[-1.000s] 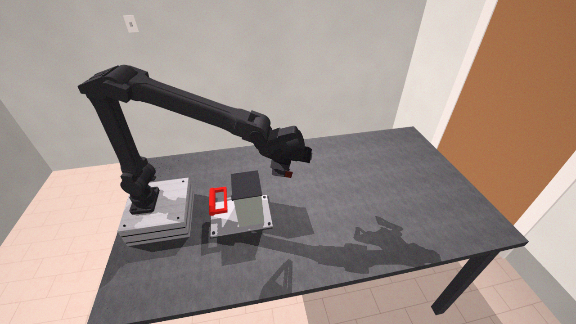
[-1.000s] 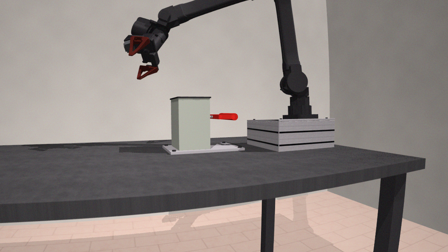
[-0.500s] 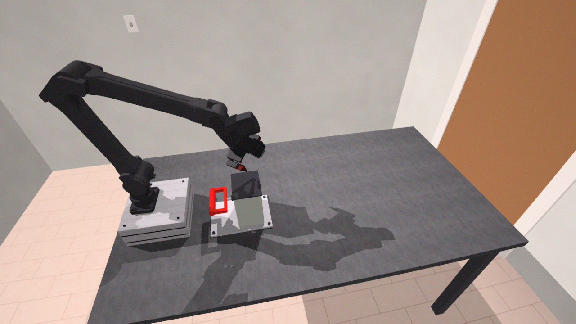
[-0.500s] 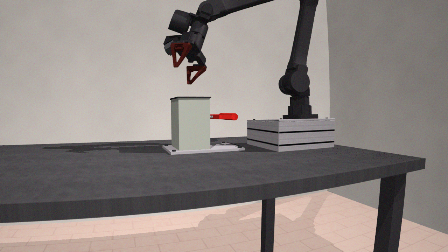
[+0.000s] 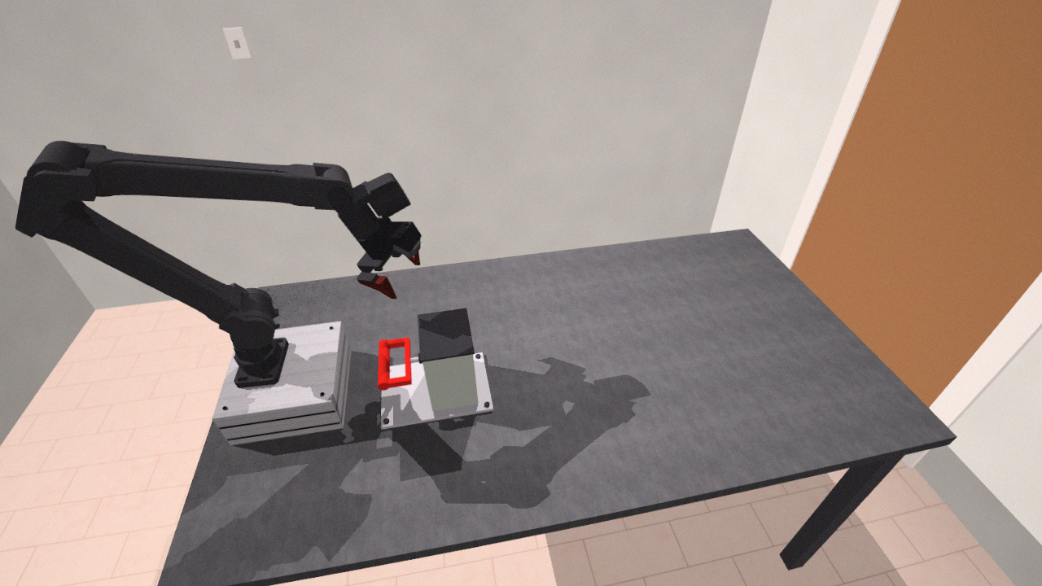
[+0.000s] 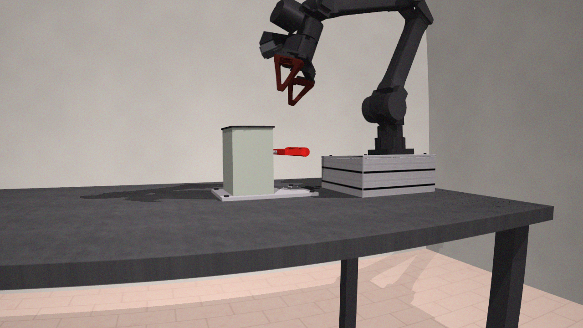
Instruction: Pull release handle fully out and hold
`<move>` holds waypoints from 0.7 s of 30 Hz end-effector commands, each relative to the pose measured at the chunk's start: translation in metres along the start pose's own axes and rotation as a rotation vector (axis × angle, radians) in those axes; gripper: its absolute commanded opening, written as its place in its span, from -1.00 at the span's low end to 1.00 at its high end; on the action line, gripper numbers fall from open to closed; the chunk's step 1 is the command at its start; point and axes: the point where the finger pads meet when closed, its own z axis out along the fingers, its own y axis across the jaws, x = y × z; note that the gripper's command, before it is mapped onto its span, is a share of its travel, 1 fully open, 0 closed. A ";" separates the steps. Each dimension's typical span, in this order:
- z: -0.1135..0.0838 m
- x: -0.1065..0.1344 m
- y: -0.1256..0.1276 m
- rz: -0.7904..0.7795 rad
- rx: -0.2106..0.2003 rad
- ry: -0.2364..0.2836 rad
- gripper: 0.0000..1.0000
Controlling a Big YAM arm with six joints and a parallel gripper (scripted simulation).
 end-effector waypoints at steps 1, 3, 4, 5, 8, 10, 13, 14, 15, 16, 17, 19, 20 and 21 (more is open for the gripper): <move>0.011 0.017 -0.032 0.163 0.073 0.060 1.00; 0.011 0.017 -0.032 0.163 0.073 0.060 1.00; 0.015 0.026 -0.044 0.212 0.098 0.089 1.00; 0.019 0.035 -0.056 0.260 0.124 0.117 1.00; 0.025 0.053 -0.078 0.359 0.177 0.169 1.00; 0.026 0.053 -0.088 0.430 0.205 0.180 1.00; 0.026 0.040 -0.097 0.530 0.236 0.173 1.00; 0.026 0.036 -0.100 0.560 0.246 0.170 1.00; 0.026 0.032 -0.102 0.590 0.255 0.168 1.00; 0.026 0.029 -0.105 0.617 0.263 0.166 1.00; 0.026 0.025 -0.108 0.644 0.271 0.164 1.00; 0.026 0.022 -0.111 0.669 0.279 0.162 1.00; 0.026 0.022 -0.111 0.669 0.279 0.162 1.00; 0.026 0.019 -0.113 0.693 0.286 0.160 1.00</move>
